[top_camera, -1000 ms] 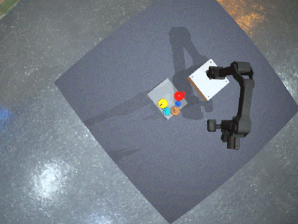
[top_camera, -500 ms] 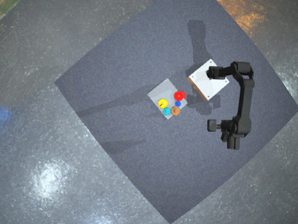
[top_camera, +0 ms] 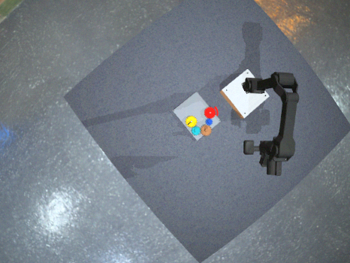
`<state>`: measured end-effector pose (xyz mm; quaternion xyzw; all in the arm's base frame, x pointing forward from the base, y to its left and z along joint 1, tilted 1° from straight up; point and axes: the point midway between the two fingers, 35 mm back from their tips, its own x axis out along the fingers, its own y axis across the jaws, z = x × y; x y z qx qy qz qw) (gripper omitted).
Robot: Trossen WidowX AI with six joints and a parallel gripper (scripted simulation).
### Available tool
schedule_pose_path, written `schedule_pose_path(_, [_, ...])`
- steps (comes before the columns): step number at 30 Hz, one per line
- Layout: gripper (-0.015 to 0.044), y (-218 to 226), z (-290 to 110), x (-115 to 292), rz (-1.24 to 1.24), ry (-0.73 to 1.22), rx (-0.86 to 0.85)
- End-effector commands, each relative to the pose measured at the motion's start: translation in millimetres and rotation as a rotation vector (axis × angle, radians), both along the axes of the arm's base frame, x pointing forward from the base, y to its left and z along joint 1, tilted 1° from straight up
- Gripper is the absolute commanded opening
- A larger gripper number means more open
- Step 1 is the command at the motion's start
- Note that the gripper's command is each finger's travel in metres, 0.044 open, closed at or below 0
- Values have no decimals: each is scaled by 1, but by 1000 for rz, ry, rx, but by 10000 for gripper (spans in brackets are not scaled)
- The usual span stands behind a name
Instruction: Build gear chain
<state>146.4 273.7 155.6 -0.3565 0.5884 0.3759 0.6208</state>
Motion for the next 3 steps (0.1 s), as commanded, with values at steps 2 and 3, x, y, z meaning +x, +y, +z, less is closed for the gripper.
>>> schedule_pose_path(2, [440,-1,0,0,-5,-1,-3])
schedule_pose_path(3, [440,-1,0,0,-5,-1,-3])
